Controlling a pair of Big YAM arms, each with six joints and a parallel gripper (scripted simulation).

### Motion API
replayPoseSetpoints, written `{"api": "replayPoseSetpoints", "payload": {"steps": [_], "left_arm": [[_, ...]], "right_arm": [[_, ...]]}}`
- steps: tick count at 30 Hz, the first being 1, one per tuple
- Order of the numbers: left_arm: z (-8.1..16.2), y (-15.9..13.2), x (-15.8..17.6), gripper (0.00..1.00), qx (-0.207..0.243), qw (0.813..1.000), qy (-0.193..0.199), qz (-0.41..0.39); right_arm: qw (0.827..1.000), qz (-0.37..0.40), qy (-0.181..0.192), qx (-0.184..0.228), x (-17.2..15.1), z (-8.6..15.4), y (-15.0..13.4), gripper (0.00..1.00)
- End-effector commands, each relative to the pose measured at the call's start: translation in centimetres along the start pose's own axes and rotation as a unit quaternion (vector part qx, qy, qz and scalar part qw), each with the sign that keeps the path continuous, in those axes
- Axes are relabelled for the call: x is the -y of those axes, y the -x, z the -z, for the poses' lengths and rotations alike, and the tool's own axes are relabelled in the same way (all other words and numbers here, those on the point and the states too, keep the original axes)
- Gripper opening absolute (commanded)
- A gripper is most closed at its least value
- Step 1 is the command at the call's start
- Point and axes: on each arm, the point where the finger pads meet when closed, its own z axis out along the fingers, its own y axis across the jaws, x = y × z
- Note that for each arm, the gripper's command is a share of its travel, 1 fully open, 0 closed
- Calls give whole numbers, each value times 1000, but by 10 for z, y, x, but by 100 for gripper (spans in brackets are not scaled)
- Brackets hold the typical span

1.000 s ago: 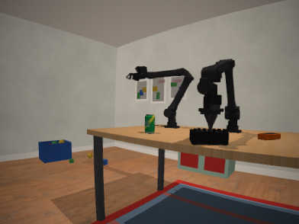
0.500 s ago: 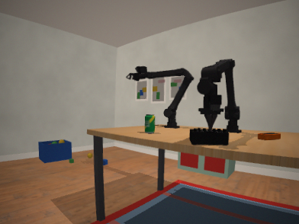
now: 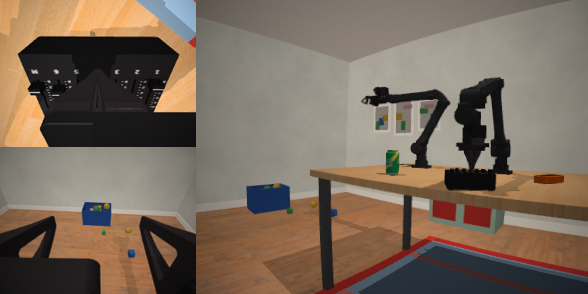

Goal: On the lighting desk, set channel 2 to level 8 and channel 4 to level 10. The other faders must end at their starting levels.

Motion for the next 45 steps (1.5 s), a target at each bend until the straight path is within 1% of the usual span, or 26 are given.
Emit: {"api": "replayPoseSetpoints", "payload": {"steps": [1,45], "left_arm": [[19,-3,8,0,18,1000,-10,-1],[18,-23,8,0,16,1000,-10,0]], "right_arm": [[1000,-3,4,-4,-3,-7,-9,100],[1000,-3,4,-4,-3,-7,-9,100]]}}
